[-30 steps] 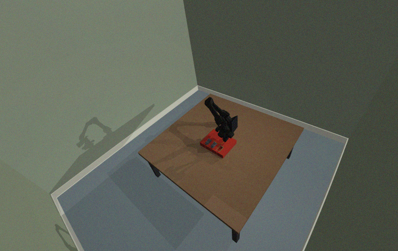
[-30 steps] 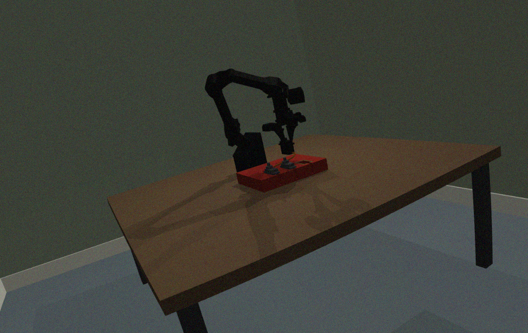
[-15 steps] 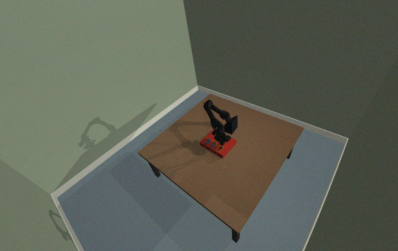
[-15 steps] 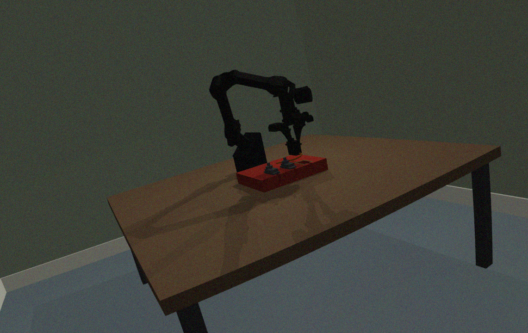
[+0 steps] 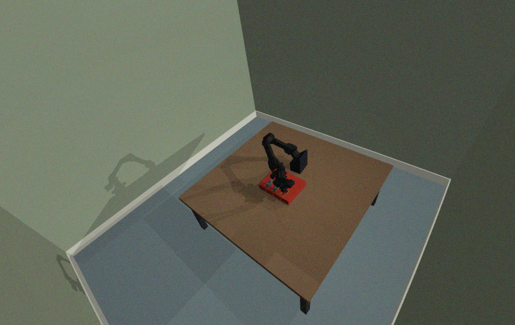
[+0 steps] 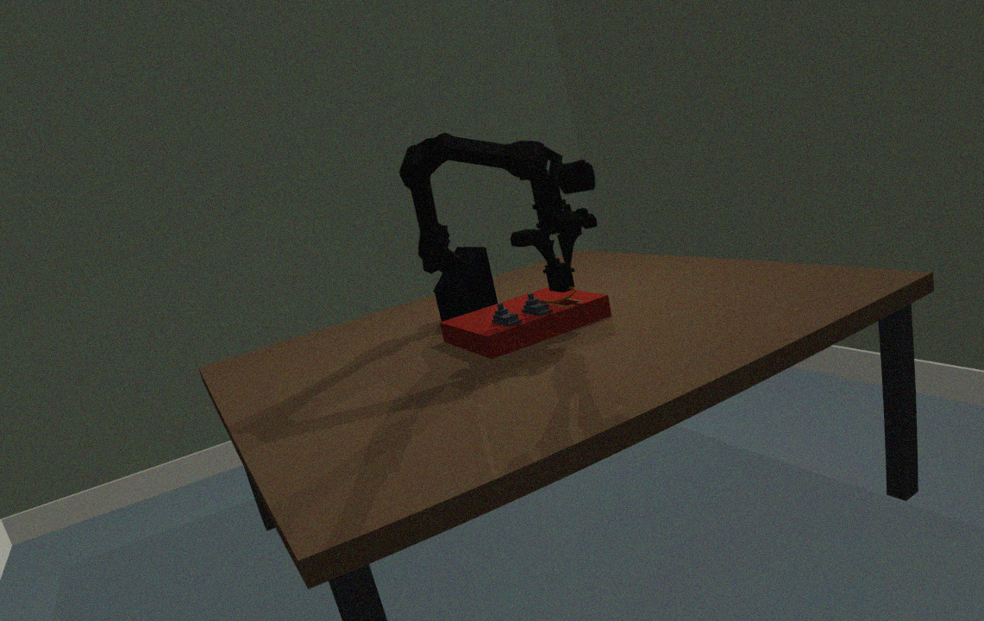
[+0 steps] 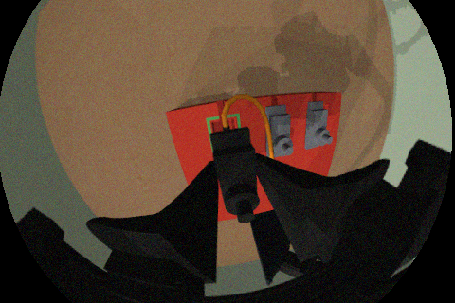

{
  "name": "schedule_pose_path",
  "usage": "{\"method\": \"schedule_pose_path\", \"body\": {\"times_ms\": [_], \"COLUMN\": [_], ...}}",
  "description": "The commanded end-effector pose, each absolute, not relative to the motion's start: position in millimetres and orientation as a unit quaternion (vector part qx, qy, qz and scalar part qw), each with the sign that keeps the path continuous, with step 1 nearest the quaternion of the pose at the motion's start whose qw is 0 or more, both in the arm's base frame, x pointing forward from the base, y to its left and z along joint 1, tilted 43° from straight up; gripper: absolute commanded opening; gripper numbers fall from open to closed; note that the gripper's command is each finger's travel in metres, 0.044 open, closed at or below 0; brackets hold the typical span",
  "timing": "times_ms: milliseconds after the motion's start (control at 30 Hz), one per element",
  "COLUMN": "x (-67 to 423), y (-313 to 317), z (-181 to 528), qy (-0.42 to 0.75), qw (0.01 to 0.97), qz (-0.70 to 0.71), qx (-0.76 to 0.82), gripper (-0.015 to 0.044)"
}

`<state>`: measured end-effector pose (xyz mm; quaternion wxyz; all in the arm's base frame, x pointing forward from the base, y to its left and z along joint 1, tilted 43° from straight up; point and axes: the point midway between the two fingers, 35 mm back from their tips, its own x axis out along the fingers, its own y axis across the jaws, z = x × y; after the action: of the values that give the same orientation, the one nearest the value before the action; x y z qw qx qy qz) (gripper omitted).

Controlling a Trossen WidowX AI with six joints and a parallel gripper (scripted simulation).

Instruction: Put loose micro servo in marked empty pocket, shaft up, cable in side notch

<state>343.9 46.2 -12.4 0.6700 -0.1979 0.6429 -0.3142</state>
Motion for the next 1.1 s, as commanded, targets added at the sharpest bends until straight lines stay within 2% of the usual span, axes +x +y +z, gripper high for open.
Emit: {"method": "schedule_pose_path", "body": {"times_ms": [0,1067], "x": [347.9,347.4], "y": [45.0,28.9], "z": [-13.8,-31.3], "qy": [0.643,0.643], "qw": [0.669,0.669], "qz": [-0.312,-0.313], "qx": [-0.203,-0.203], "gripper": [0.0,0.0]}}
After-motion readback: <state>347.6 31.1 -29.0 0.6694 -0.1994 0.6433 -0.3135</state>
